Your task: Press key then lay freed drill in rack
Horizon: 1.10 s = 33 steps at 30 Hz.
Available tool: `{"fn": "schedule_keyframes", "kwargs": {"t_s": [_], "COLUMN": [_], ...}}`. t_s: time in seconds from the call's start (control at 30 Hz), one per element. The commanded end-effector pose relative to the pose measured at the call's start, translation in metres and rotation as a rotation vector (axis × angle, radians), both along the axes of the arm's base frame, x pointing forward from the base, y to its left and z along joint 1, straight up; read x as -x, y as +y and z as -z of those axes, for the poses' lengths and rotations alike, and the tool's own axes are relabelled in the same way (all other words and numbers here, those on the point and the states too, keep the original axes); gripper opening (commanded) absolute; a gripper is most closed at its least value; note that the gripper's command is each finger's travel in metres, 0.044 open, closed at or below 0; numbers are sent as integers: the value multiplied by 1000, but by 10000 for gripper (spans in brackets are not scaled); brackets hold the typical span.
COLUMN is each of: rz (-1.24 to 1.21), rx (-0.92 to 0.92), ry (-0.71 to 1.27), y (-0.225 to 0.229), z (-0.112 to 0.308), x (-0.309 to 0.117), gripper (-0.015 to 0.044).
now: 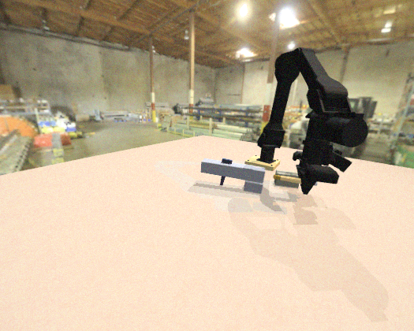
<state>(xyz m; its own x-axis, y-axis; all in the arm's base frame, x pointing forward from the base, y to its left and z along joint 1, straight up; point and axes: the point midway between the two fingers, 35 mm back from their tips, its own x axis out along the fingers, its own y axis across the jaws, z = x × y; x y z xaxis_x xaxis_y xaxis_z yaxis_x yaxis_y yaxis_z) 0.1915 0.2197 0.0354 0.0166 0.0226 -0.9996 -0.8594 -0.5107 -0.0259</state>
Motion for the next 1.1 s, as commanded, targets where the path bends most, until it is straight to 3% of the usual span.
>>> {"fn": "schedule_keyframes", "kwargs": {"t_s": [0.0, 1.07], "rz": [1, 1], "rx": [-1, -1], "ry": [-1, -1], "y": [3, -2], "z": [-2, -10], "x": [1, 3], "gripper": [0, 0]}}
